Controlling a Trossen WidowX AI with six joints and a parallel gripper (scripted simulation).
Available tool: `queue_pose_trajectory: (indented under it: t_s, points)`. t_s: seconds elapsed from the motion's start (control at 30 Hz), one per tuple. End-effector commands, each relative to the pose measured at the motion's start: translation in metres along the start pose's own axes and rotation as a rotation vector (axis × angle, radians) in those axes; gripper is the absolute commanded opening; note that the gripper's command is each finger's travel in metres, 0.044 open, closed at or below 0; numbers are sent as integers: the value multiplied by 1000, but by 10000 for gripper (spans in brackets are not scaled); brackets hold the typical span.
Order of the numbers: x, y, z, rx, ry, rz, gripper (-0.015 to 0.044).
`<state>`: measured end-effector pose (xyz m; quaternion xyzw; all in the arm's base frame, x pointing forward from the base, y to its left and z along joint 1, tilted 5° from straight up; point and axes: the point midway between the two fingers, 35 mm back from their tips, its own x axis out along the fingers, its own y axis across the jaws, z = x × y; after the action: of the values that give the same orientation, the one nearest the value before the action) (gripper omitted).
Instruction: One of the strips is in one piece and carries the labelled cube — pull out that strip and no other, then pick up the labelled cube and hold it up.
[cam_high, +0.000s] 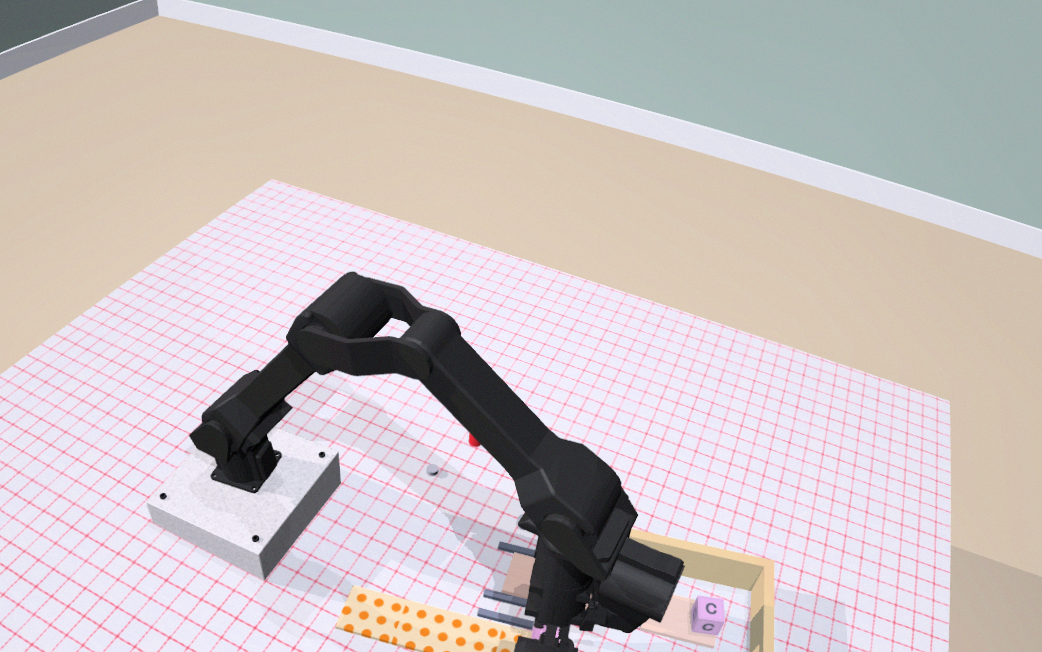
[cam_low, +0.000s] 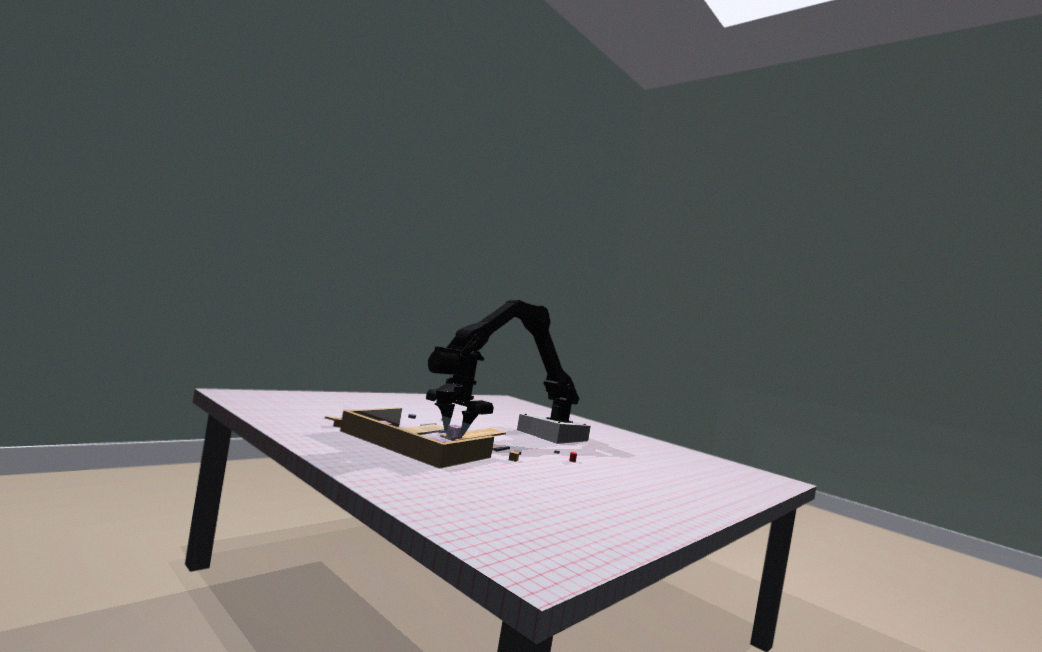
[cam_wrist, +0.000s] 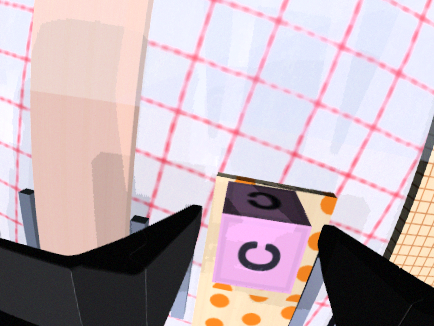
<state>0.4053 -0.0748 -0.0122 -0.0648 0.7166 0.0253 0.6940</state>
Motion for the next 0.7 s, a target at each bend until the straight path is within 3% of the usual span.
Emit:
queue_pose_trajectory:
  t_s: [0.0,0.13,0.27,0.53,0.67]
  points:
    - [6,1,-2,2,6,6,250]
    - [6,1,-2,2,6,6,250]
    - [4,0,-1,0,4,1,145]
    - [4,0,-1,0,4,1,92]
    - [2,1,-3,0,4,1,0]
